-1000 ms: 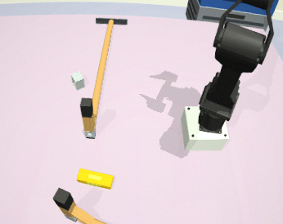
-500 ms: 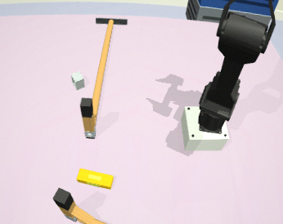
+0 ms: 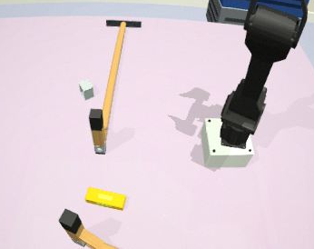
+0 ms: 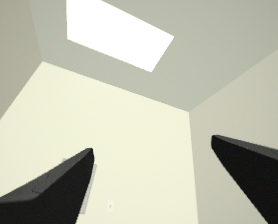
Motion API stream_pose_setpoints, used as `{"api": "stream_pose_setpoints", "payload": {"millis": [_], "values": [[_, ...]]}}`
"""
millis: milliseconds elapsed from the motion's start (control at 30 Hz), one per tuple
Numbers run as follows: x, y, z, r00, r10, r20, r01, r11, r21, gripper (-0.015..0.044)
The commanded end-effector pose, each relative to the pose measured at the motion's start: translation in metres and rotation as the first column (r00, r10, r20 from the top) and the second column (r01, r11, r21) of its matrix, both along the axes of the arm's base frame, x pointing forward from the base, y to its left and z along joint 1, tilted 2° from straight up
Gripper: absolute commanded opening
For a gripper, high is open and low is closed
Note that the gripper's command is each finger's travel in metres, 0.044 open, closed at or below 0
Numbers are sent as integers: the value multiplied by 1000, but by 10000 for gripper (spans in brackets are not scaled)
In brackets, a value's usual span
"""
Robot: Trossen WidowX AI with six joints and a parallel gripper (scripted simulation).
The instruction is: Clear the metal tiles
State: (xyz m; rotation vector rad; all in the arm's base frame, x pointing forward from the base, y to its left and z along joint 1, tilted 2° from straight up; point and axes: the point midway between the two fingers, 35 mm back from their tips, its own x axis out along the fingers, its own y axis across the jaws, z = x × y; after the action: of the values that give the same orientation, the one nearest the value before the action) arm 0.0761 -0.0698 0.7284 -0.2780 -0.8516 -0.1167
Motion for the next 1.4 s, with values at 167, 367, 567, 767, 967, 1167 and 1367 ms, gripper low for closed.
{"api": "stream_pose_setpoints", "payload": {"millis": [167, 367, 567, 767, 967, 1167, 1367], "values": [[-1, -1, 13, 1000, 2, 5, -2, 1000, 6, 440], [-4, -7, 16, 999, -6, 37, 5, 1000, 31, 440], [-9, -25, 19, 994, -36, 103, 26, 994, 102, 440], [-11, -44, 16, 986, -81, 147, 53, 982, 183, 440], [-11, -64, 9, 977, -134, 165, 86, 959, 271, 440], [-7, -84, -4, 969, -193, 155, 126, 924, 361, 440], [-2, -104, -21, 962, -249, 115, 174, 878, 447, 440]]}}
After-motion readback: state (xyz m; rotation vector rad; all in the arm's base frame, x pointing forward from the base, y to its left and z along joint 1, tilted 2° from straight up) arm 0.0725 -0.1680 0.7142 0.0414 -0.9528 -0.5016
